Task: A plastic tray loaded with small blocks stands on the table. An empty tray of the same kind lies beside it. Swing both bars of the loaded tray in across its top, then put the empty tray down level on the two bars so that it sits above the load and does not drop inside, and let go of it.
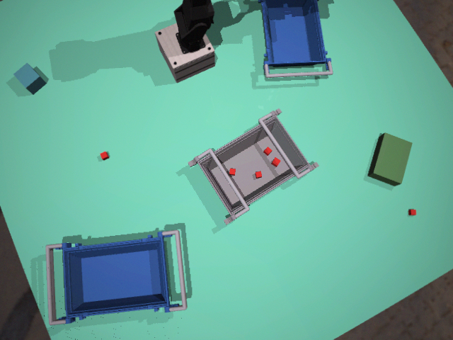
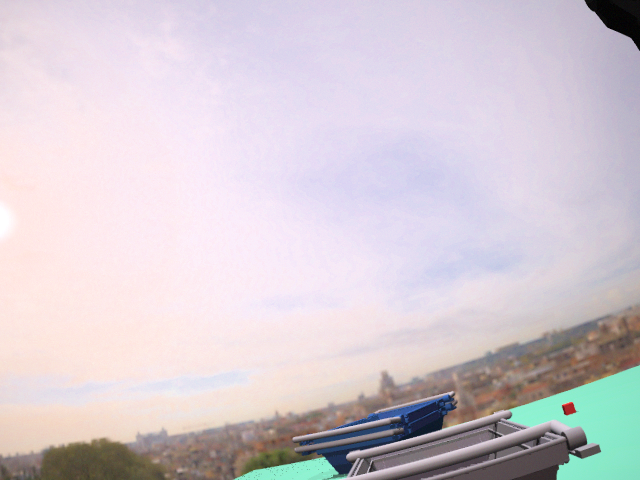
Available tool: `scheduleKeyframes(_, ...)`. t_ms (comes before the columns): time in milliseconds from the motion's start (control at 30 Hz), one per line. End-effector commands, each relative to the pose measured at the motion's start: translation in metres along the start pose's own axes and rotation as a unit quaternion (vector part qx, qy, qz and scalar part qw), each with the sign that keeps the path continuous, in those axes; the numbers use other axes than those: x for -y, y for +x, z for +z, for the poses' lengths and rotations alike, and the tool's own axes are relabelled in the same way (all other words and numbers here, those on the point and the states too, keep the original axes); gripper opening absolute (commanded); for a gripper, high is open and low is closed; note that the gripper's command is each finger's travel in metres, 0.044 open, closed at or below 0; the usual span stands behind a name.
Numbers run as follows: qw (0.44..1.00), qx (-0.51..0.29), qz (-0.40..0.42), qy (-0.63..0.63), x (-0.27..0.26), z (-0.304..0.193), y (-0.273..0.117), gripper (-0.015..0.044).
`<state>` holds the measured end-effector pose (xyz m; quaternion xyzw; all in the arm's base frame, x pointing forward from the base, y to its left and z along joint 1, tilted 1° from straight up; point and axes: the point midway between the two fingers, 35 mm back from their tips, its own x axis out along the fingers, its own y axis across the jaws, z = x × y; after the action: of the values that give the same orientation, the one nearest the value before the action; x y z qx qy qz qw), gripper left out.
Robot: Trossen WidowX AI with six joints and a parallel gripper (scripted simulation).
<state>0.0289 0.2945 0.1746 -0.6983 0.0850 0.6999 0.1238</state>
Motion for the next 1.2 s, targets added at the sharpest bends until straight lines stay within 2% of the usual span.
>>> scheduleKeyframes(0, 0.998, -0.004, 0.014, 0.065, -0.006, 0.000, 0.013, 0.0440)
scheduleKeyframes(100, 0.978, -0.006, 0.013, 0.206, -0.012, 0.000, 0.023, 0.0440)
scheduleKeyframes(233, 0.921, -0.008, 0.010, 0.388, -0.020, 0.000, 0.036, 0.0440)
scheduleKeyframes(467, 0.746, -0.010, 0.006, 0.666, -0.037, 0.000, 0.059, 0.0440)
scheduleKeyframes(800, 0.571, -0.010, 0.003, 0.821, -0.052, -0.001, 0.078, 0.0440)
scheduleKeyframes(1167, 0.341, -0.010, 0.001, 0.940, -0.068, -0.002, 0.096, 0.0440)
